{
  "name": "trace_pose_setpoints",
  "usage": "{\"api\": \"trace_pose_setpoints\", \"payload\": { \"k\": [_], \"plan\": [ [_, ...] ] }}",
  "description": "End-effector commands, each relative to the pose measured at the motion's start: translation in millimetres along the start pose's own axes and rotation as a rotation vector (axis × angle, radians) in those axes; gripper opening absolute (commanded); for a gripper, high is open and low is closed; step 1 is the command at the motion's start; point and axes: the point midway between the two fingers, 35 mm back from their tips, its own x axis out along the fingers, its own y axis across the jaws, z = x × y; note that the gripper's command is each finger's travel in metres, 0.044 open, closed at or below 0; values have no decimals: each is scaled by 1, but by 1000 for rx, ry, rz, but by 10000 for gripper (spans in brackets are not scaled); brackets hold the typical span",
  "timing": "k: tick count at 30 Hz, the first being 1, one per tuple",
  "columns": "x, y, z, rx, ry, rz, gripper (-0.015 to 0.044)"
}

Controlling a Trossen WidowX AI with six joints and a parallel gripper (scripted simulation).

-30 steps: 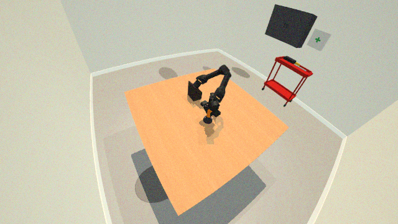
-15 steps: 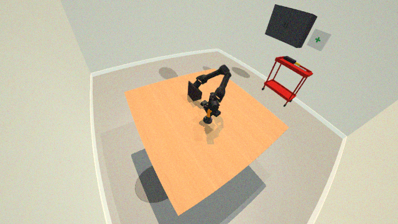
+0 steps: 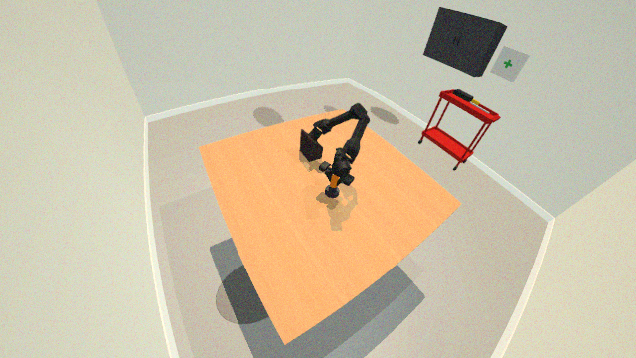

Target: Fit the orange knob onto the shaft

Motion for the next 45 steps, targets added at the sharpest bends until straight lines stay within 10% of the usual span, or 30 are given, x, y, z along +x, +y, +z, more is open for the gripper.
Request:
{"api": "trace_pose_setpoints", "payload": {
  "k": [1,45],
  "plan": [
    [1,0,0,-9,-2,-3,0],
    [1,-1,0,-219,-2,-3,0]
  ]
}}
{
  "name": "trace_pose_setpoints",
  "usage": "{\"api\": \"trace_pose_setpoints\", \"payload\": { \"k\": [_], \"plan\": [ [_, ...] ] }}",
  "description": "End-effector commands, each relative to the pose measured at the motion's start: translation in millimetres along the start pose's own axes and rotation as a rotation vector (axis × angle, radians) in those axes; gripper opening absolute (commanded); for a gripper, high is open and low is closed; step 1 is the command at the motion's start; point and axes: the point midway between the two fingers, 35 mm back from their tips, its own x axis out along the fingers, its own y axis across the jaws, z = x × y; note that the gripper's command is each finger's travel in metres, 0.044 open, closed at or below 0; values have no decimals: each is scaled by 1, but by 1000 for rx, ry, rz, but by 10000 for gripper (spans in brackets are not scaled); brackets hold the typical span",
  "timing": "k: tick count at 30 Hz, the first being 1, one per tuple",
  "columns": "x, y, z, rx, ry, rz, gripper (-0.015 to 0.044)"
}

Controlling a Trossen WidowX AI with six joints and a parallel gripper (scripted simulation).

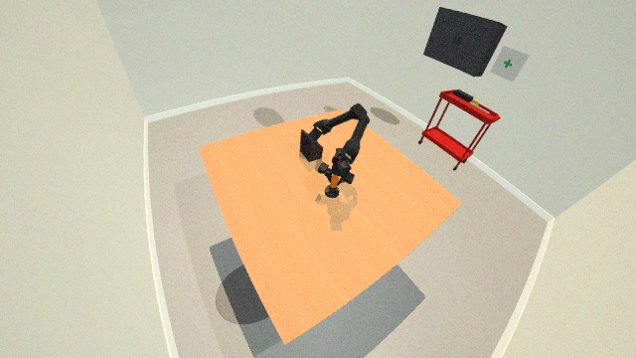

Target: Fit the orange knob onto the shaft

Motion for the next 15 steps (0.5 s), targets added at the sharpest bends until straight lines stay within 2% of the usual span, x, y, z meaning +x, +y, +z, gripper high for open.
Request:
{"api": "trace_pose_setpoints", "payload": {
  "k": [1,9,15],
  "plan": [
    [0,-1,0,-7,-1,-4,0],
    [-4,-2,-1,-16,-1,-4,0],
    [-3,-2,-1,-206,0,-4,0]
  ]
}}
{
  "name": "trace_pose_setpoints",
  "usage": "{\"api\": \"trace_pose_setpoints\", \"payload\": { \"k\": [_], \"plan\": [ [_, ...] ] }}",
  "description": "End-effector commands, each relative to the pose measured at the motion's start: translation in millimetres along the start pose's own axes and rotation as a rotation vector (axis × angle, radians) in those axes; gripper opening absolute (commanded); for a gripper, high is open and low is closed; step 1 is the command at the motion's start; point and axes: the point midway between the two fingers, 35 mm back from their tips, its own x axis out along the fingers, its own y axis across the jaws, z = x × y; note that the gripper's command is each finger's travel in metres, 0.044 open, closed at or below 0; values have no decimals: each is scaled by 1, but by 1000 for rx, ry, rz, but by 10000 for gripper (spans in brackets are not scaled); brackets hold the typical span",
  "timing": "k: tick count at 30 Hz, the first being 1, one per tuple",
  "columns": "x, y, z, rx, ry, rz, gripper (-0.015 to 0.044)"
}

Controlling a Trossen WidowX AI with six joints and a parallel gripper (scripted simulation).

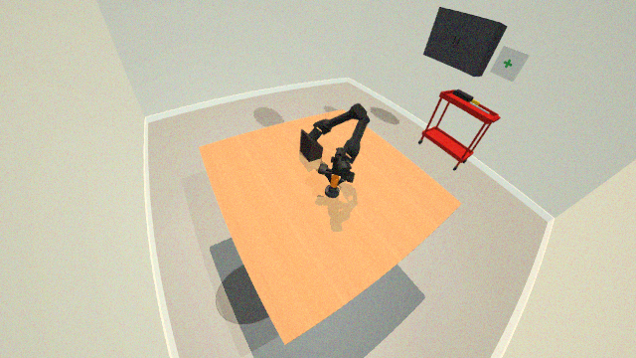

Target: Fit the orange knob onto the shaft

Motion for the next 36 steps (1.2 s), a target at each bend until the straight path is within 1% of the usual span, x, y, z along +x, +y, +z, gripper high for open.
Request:
{"api": "trace_pose_setpoints", "payload": {
  "k": [1,22,28,31,36],
  "plan": [
    [1,-1,0,-104,-1,-3,0],
    [4,0,0,-104,-1,-3,0],
    [-1,-1,0,-95,-1,-3,0],
    [-1,-1,0,-26,-1,-3,0],
    [0,-1,0,229,-1,-3,0]
  ]
}}
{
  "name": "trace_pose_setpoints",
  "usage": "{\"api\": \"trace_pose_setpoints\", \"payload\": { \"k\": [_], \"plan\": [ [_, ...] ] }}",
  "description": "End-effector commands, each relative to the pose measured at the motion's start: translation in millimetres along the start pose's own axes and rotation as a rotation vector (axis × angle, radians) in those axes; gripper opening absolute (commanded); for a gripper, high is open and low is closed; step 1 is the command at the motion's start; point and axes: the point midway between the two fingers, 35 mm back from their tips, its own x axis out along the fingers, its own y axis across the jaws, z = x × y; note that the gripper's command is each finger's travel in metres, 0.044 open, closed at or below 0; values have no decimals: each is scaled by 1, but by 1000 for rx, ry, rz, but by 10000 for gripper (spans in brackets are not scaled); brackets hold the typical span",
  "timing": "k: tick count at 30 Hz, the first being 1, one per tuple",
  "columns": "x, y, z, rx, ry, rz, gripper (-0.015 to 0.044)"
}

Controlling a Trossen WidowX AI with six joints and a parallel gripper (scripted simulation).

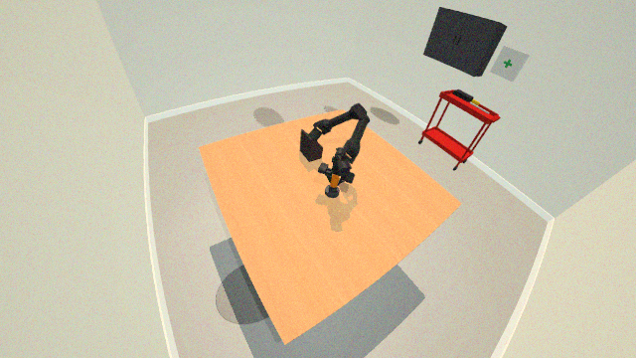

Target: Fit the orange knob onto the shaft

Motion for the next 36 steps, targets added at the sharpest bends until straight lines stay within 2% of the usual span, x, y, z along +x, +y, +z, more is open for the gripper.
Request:
{"api": "trace_pose_setpoints", "payload": {
  "k": [1,30,32,36],
  "plan": [
    [1,0,0,212,-1,-2,0],
    [-1,-1,0,2221,-2,-1,0],
    [-2,-1,0,2314,-2,-1,0],
    [-1,-1,0,2325,-2,-1,0]
  ]
}}
